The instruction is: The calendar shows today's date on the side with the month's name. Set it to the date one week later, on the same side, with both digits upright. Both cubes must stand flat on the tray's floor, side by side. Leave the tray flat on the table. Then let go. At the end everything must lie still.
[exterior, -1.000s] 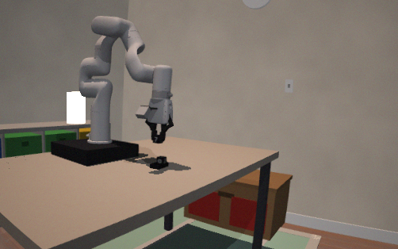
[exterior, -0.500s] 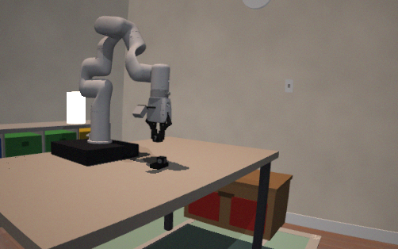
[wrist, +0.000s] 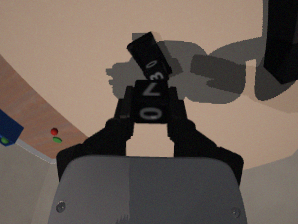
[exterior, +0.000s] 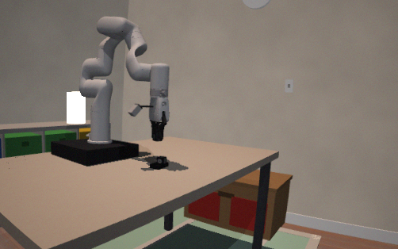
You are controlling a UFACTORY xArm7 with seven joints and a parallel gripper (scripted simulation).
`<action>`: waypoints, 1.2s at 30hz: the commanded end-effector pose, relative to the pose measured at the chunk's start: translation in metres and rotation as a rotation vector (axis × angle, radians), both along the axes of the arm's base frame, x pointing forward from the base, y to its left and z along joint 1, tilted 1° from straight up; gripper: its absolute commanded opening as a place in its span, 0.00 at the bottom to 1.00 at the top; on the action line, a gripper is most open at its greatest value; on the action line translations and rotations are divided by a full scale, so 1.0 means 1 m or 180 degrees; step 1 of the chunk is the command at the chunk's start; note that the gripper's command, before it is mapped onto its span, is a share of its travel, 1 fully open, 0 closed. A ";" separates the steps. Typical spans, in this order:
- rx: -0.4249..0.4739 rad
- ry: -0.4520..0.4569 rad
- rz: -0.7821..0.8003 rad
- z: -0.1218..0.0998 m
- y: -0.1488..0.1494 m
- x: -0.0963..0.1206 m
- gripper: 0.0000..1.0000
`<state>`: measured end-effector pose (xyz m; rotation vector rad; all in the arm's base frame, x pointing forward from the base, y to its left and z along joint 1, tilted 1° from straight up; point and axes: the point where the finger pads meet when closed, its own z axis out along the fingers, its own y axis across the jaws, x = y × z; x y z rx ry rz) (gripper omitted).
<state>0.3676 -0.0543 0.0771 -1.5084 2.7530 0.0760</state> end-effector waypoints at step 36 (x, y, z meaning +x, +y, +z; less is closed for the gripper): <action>-0.0092 0.0236 -0.3629 0.003 0.005 -0.002 0.29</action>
